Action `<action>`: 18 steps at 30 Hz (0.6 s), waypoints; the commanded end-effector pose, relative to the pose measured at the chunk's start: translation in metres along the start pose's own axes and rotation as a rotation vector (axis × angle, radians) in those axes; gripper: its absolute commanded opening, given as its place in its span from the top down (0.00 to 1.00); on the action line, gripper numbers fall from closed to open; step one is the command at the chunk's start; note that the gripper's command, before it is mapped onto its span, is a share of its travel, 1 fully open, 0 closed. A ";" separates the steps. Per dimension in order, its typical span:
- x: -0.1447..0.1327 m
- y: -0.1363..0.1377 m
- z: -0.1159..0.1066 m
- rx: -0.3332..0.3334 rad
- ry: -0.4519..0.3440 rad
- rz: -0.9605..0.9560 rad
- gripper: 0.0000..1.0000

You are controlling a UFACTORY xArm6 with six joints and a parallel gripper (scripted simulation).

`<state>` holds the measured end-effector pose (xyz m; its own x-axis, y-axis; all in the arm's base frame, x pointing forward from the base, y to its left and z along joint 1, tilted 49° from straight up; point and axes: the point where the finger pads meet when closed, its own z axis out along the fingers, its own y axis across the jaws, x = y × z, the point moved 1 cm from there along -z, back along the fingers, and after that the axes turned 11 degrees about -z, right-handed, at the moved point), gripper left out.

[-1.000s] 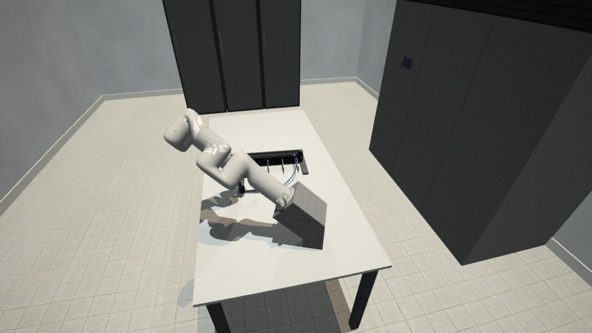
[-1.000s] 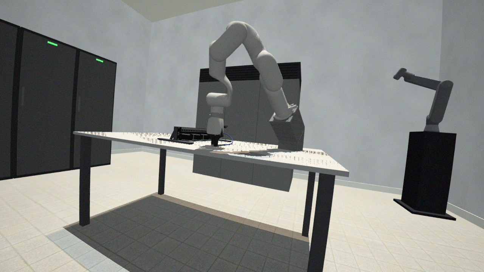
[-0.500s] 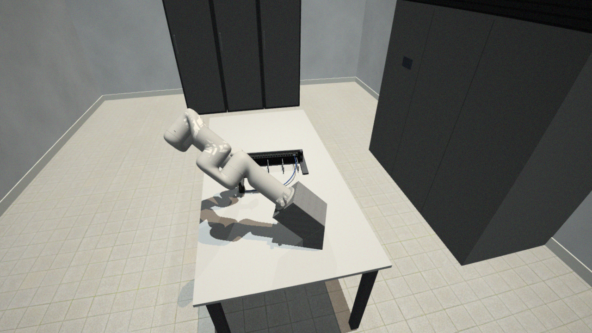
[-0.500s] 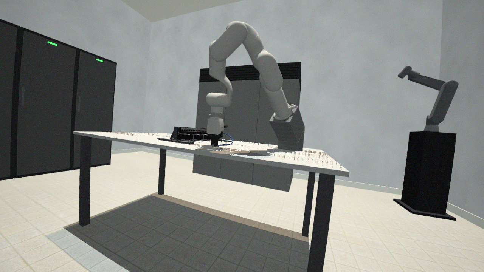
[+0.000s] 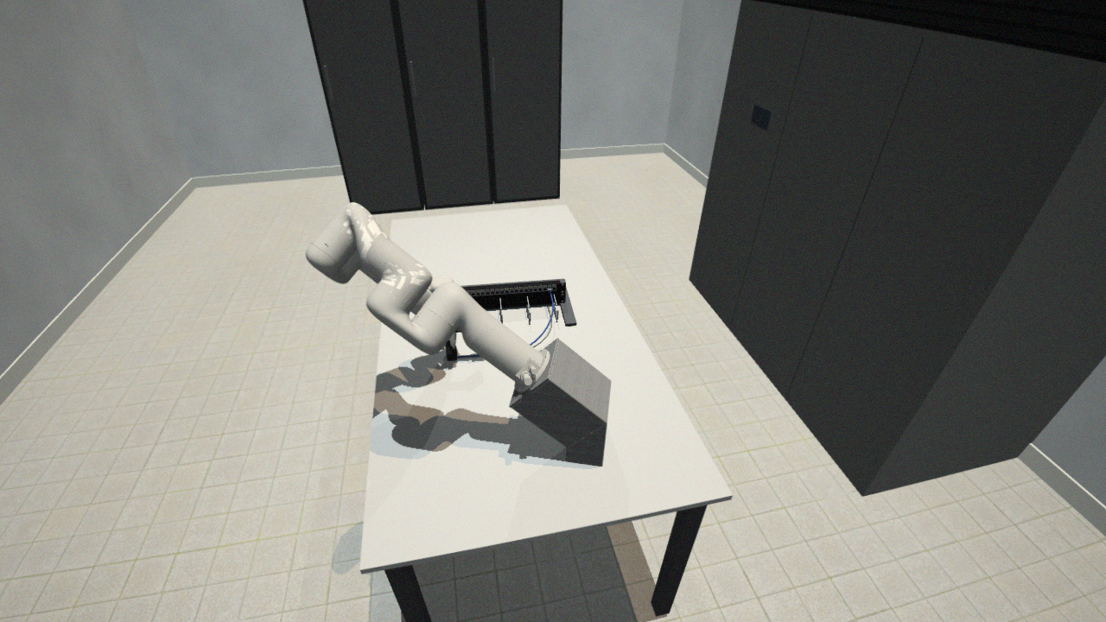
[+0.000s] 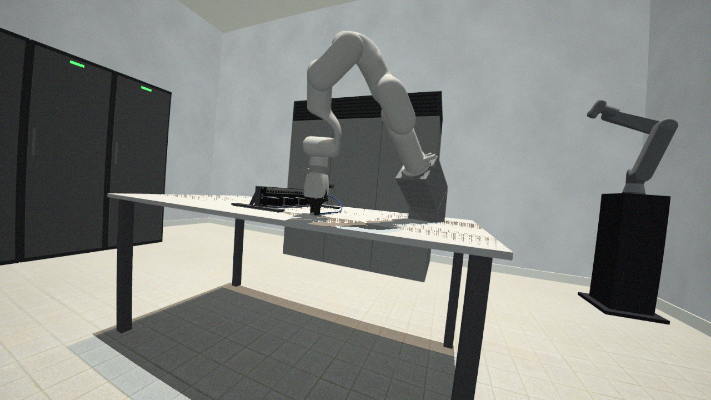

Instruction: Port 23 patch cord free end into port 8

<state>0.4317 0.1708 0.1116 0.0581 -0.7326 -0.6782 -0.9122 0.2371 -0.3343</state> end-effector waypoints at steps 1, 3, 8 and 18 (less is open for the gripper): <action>0.000 -0.001 -0.001 0.001 0.000 0.000 1.00; 0.000 -0.001 -0.001 0.001 0.000 0.000 1.00; 0.000 -0.001 -0.003 0.001 0.000 0.000 1.00; 0.000 0.000 -0.014 0.001 0.000 0.000 1.00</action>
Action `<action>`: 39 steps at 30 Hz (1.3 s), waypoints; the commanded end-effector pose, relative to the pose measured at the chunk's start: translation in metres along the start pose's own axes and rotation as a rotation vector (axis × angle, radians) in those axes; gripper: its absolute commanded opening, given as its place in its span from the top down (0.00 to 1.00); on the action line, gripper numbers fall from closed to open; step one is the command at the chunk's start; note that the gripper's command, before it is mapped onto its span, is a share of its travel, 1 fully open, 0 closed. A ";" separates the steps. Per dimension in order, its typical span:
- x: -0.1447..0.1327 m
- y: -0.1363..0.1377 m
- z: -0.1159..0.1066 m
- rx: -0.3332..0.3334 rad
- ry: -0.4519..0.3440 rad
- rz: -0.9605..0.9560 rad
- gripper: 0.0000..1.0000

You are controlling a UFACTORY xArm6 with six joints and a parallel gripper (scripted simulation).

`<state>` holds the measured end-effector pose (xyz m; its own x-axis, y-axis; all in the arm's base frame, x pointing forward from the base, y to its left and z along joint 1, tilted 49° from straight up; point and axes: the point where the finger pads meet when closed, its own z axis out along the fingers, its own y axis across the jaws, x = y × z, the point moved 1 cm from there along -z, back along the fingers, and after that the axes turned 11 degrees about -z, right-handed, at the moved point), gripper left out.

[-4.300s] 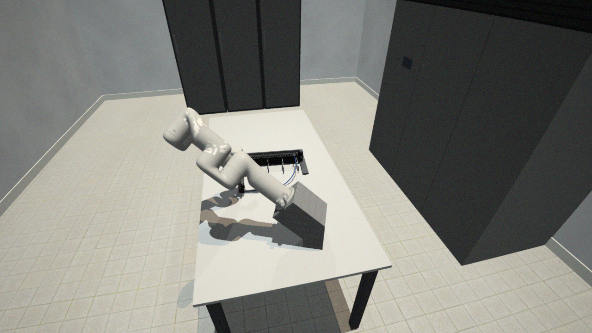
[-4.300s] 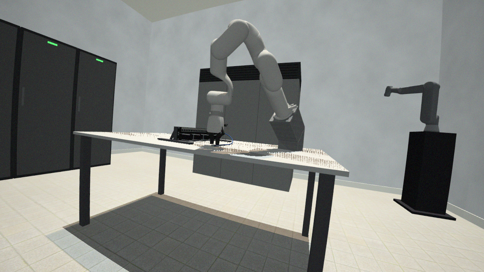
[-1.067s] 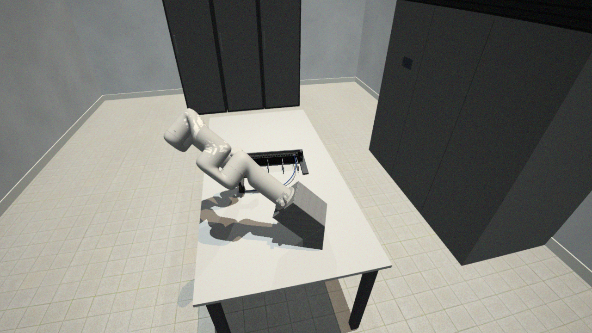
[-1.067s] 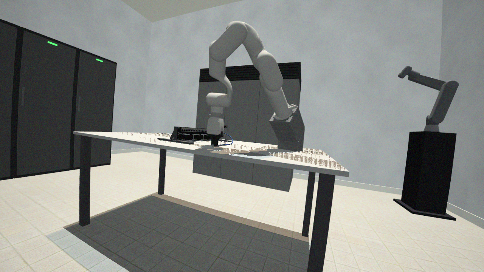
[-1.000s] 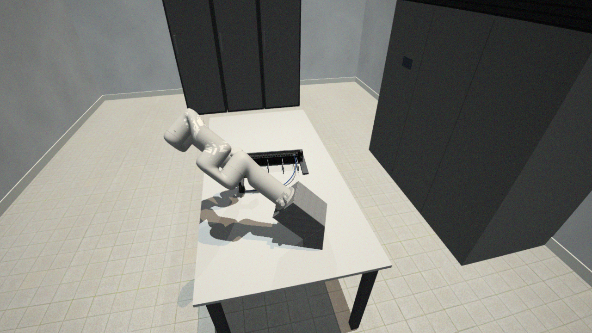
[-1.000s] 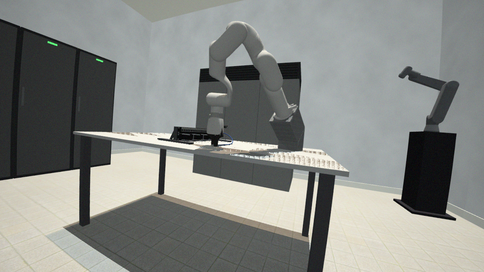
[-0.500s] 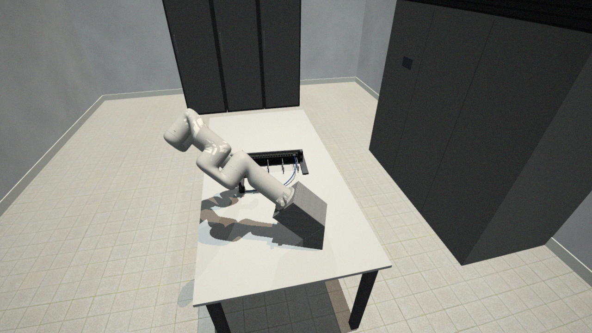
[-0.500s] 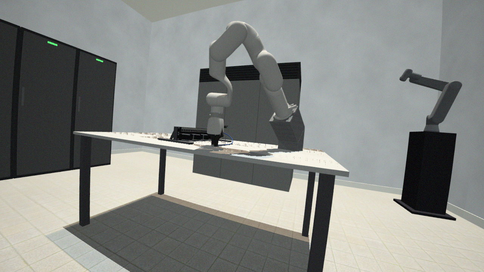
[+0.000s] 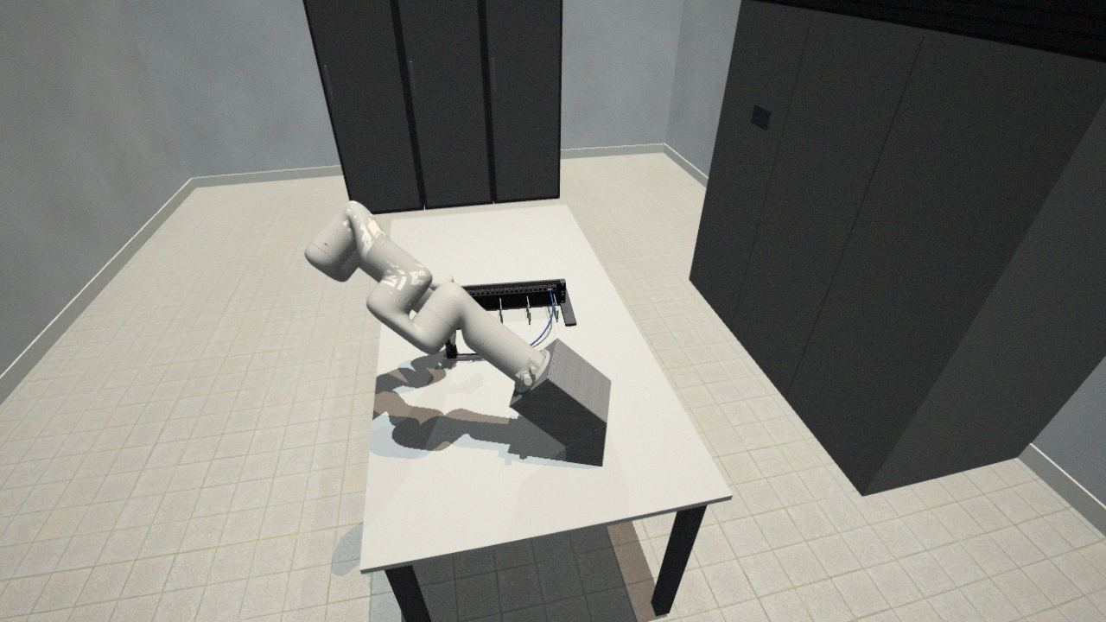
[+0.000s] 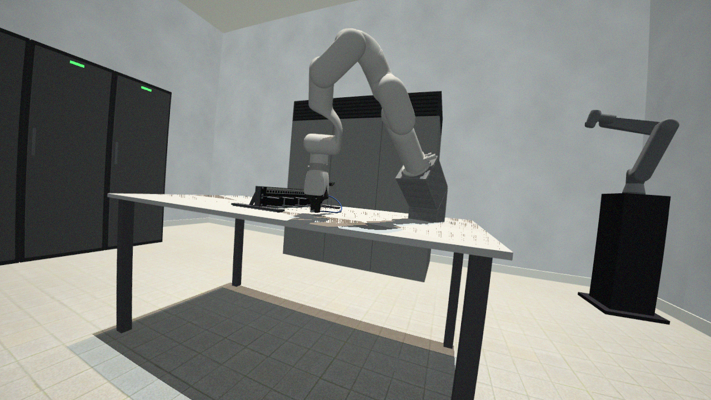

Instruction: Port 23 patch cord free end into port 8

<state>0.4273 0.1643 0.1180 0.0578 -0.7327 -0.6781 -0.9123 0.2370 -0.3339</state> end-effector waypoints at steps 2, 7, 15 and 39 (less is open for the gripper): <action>0.000 -0.001 -0.007 0.002 0.000 0.000 1.00; 0.000 -0.001 -0.012 0.002 0.000 0.000 1.00; 0.000 -0.001 -0.027 0.002 0.000 0.000 1.00; 0.000 -0.001 -0.050 0.002 0.000 0.000 1.00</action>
